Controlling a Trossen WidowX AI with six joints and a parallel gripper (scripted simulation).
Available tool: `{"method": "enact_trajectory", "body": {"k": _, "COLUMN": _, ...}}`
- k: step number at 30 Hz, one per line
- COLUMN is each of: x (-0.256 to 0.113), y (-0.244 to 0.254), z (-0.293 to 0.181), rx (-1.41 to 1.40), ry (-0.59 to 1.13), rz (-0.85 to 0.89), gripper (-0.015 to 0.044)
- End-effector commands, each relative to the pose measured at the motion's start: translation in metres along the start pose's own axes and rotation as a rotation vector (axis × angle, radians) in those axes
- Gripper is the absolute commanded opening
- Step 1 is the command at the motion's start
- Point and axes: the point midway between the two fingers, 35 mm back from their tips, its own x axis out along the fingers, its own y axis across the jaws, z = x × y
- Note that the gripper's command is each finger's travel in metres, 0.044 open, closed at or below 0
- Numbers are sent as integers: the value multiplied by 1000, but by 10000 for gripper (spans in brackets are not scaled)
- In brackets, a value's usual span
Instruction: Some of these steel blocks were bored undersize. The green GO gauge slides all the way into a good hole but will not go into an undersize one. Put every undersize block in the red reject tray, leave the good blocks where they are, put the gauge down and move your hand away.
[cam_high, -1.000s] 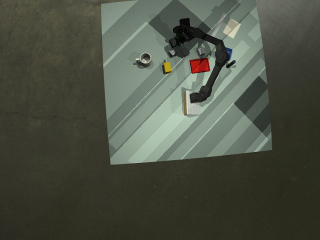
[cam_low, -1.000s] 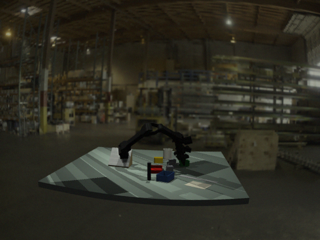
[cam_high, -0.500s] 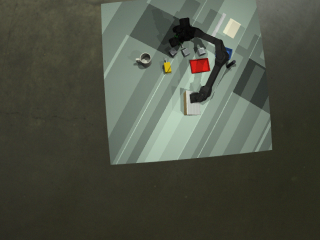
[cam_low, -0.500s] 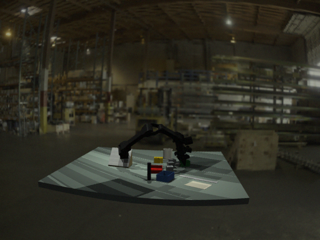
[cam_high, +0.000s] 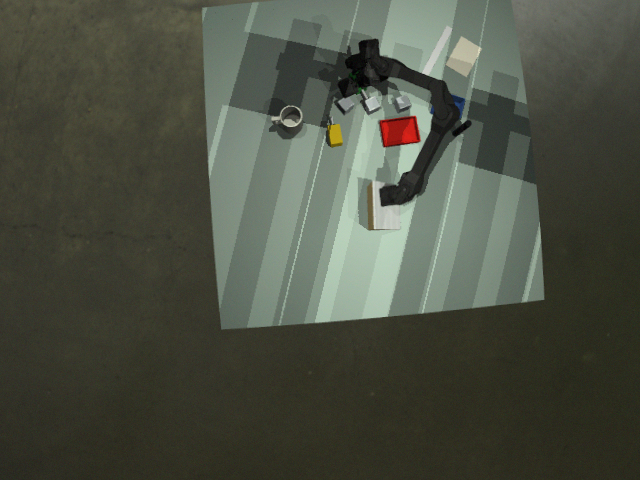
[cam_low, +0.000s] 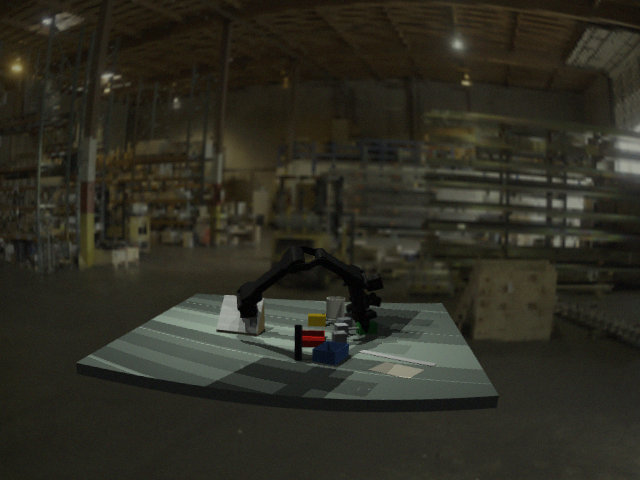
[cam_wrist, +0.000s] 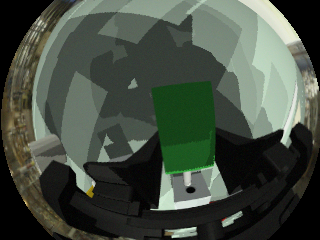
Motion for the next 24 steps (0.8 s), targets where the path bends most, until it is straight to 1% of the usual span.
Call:
{"method": "enact_trajectory", "body": {"k": 1, "x": -5, "y": -4, "z": 1, "rx": 6, "ry": -14, "rz": -4, "gripper": 0}}
{"method": "enact_trajectory", "body": {"k": 24, "x": -9, "y": -6, "z": -2, "rx": 6, "ry": -14, "rz": -4, "gripper": 0}}
